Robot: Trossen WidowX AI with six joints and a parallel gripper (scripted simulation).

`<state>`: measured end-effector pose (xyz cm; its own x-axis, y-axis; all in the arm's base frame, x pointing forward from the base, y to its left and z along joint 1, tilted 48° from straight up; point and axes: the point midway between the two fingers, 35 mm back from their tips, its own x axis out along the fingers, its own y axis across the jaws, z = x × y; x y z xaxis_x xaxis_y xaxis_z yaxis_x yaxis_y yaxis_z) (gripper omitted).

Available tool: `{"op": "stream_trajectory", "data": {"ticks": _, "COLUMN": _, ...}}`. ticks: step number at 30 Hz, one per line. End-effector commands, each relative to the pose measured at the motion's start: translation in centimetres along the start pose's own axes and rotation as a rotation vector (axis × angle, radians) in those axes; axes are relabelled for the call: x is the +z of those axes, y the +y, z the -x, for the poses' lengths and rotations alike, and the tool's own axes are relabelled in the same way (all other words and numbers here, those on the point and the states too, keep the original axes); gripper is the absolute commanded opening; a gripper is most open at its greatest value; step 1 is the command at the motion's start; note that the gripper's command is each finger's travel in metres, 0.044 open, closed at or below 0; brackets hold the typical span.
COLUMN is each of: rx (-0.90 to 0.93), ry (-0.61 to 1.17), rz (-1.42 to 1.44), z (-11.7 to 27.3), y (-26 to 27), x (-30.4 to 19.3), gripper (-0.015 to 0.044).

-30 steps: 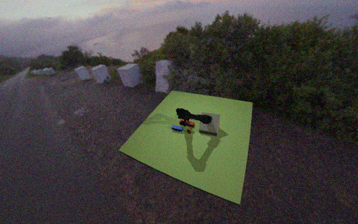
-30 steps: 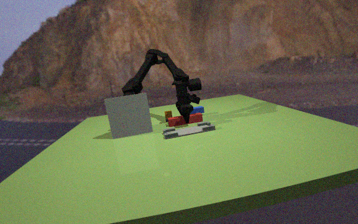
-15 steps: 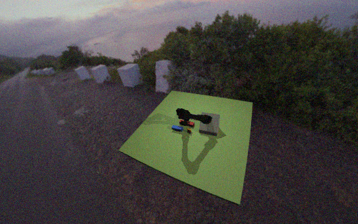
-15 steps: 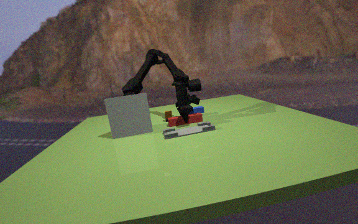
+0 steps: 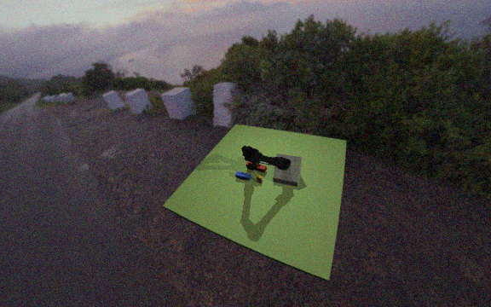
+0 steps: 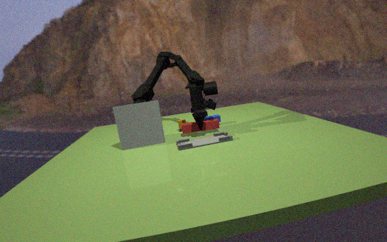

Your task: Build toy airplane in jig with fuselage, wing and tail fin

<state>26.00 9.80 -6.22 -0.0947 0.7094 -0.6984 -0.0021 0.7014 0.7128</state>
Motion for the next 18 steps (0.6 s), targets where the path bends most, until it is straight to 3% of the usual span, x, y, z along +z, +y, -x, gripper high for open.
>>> {"op": "stream_trajectory", "data": {"ticks": 1, "rx": -0.007, "ry": -0.014, "rz": 0.017, "z": 1.3, "y": 0.0, "x": 0.6, "gripper": 0.0000}}
{"op": "stream_trajectory", "data": {"ticks": 18, "rx": 0.002, "ry": -0.007, "rz": 0.041, "z": 6.4, "y": -0.1, "x": 0.6, "gripper": 0.0000}}
